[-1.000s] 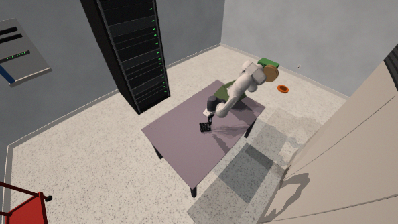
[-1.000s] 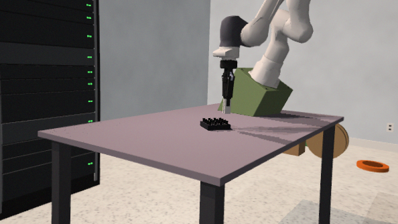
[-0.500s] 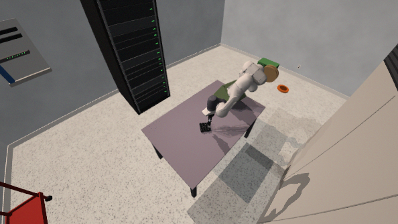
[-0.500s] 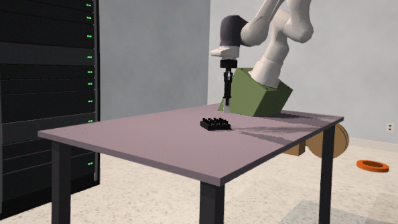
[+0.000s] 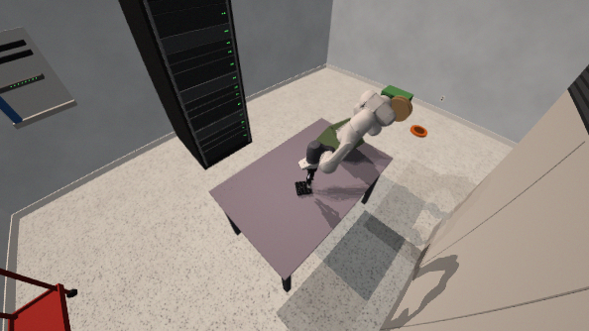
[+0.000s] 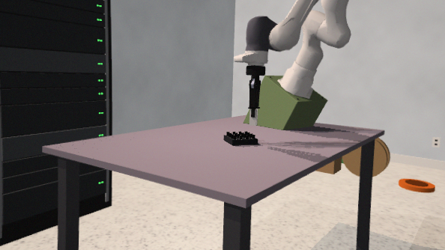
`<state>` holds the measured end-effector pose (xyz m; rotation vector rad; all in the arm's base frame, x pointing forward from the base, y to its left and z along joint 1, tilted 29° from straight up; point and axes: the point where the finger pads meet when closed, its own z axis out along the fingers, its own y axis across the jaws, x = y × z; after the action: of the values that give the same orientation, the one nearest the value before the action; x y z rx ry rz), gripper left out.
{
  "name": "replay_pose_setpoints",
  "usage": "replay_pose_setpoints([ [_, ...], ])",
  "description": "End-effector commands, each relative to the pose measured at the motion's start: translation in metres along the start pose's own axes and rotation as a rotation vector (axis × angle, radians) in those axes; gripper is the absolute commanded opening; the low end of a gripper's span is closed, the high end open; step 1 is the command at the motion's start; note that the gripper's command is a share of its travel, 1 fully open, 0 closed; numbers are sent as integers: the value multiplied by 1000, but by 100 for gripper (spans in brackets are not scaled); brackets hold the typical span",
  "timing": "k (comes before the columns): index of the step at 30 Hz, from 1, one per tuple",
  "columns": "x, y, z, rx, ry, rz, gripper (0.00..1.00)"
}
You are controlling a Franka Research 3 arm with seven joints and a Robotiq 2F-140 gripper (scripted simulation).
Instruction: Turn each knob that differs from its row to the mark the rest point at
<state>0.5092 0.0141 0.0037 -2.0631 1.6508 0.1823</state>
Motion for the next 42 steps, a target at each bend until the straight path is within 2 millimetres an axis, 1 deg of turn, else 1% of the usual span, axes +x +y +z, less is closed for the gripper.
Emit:
replay_pose_setpoints([
  [1,-2,0,-1,-18,-1,155,12],
  [5,-2,0,-1,-18,-1,184,12],
  [6,-2,0,-1,-18,0,224,12],
  [20,-2,0,-4,-18,1,428,12],
  [22,-2,0,-4,-18,1,428,12],
  [23,-2,0,-4,-17,2,467,12],
  [37,-2,0,-7,-17,3,670,12],
  [39,-2,0,-7,-17,3,670,12],
  [42,-2,0,-7,-17,4,739,12],
])
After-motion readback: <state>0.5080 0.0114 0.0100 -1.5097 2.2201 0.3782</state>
